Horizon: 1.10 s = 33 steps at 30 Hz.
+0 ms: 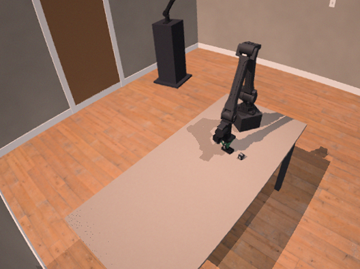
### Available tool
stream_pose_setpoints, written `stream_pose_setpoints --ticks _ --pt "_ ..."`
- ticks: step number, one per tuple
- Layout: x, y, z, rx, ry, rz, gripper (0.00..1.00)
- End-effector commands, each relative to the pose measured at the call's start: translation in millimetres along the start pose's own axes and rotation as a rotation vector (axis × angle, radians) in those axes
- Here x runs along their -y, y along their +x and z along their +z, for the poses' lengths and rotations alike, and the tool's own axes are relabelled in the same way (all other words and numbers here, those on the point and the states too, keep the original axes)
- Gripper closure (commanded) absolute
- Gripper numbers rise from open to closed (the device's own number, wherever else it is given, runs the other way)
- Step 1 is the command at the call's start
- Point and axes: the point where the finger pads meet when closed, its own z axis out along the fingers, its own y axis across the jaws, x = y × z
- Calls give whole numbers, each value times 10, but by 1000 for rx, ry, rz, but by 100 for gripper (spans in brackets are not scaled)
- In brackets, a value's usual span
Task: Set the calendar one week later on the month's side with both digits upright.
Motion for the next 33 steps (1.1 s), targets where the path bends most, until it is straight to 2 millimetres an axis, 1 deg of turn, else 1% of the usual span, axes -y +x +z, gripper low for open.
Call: stream_pose_setpoints --ticks 1,3,4,6,7,9,10,12,13,24,29,31,33 --pt "-21 -26 15 11 1 2 72" --pt "-21 -26 15 11 1 2 72" --pt "-21 -26 15 11 1 2 68" --pt "-21 -26 15 11 1 2 68" --pt "-21 -26 15 11 1 2 64" --pt "-21 -26 15 11 1 1 64" --pt "-21 -26 15 11 1 1 60" --pt "-21 -26 15 11 1 1 60" --pt "-21 -26 15 11 1 1 56" --pt "-21 -27 13 11 1 1 56" --pt "-24 -69 -122 23 -1 1 56" --pt "-20 -114 -190 31 -2 1 56" --pt "-20 -114 -190 31 -2 1 56"
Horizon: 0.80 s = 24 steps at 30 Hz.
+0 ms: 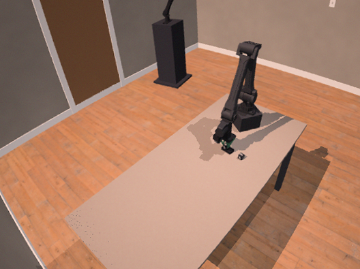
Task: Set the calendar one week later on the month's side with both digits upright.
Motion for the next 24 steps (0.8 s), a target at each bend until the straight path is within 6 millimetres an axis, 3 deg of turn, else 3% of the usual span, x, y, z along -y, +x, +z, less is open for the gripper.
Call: stream_pose_setpoints --ticks 1,3,15,24 --pt "-23 -182 -198 49 -5 -1 56" --pt "-18 -260 -313 63 -7 -1 56" --pt "-35 -269 -960 72 -9 -9 56" --pt "-31 -255 -1043 68 -8 -5 56"
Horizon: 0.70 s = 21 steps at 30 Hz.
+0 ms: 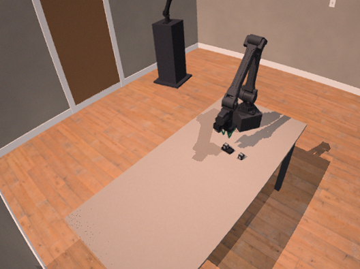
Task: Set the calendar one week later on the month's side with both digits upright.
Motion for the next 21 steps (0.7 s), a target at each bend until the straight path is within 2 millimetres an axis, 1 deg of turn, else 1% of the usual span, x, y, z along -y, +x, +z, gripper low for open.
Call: stream_pose_setpoints --ticks 1,21 --pt "-26 -250 -204 58 -8 -6 0" --pt "-33 -269 -205 65 -9 -10 0"
